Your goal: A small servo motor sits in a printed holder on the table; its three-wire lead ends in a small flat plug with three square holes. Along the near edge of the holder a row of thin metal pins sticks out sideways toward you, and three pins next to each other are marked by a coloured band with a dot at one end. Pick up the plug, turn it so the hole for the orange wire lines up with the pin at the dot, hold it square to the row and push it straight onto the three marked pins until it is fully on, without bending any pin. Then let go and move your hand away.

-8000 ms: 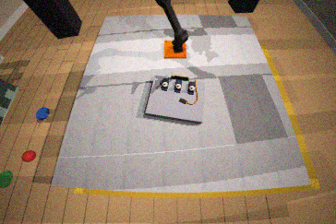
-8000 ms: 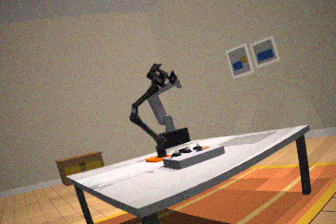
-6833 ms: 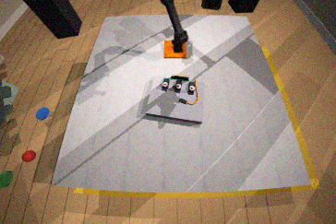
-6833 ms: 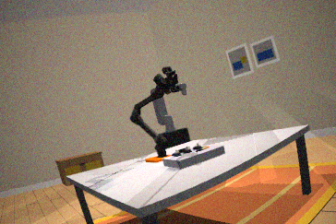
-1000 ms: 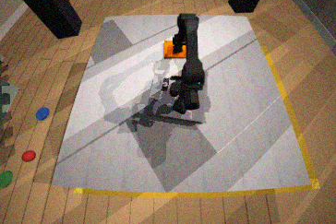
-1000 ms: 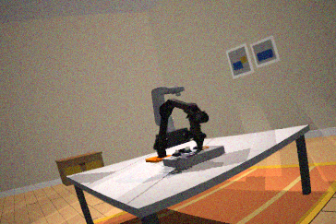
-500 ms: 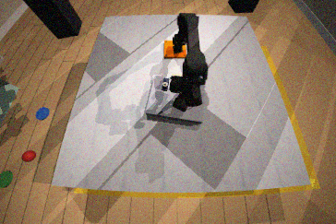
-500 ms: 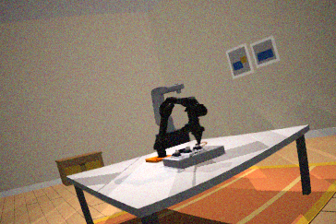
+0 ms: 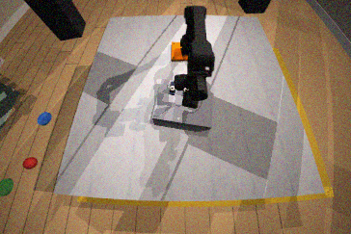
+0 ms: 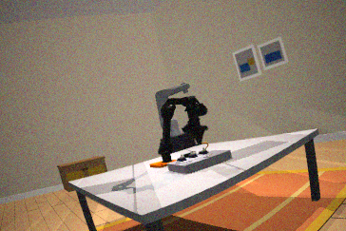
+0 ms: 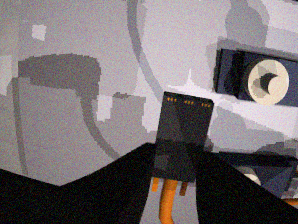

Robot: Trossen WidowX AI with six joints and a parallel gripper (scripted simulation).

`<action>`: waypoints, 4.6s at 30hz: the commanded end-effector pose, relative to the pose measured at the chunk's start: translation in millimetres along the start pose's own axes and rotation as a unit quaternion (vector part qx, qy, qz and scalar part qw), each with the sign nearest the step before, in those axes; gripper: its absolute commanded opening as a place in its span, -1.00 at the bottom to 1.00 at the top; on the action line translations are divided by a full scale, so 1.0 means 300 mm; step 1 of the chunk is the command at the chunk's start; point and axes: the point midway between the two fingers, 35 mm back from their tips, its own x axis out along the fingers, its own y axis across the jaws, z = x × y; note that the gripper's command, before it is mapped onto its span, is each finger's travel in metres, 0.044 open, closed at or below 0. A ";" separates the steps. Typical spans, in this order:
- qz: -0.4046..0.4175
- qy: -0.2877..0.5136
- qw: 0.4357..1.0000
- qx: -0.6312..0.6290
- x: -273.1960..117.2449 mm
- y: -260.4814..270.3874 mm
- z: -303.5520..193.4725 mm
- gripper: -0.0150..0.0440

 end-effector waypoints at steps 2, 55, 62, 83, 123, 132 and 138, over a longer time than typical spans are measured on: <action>-0.003 0.001 0.997 -0.072 -0.014 -0.053 0.034 -0.49; -0.008 0.005 0.684 -0.729 0.057 -0.650 0.276 -0.49; -0.008 0.005 0.684 -0.729 0.153 -0.651 0.276 -0.49; -0.007 0.004 0.684 -0.729 0.159 -0.532 0.277 -0.49; -0.006 0.004 0.684 -0.729 0.166 -0.459 0.272 -0.49; -0.006 0.004 0.684 -0.729 0.178 -0.468 0.265 0.04; -0.006 0.004 0.684 -0.729 0.118 -0.462 0.264 0.58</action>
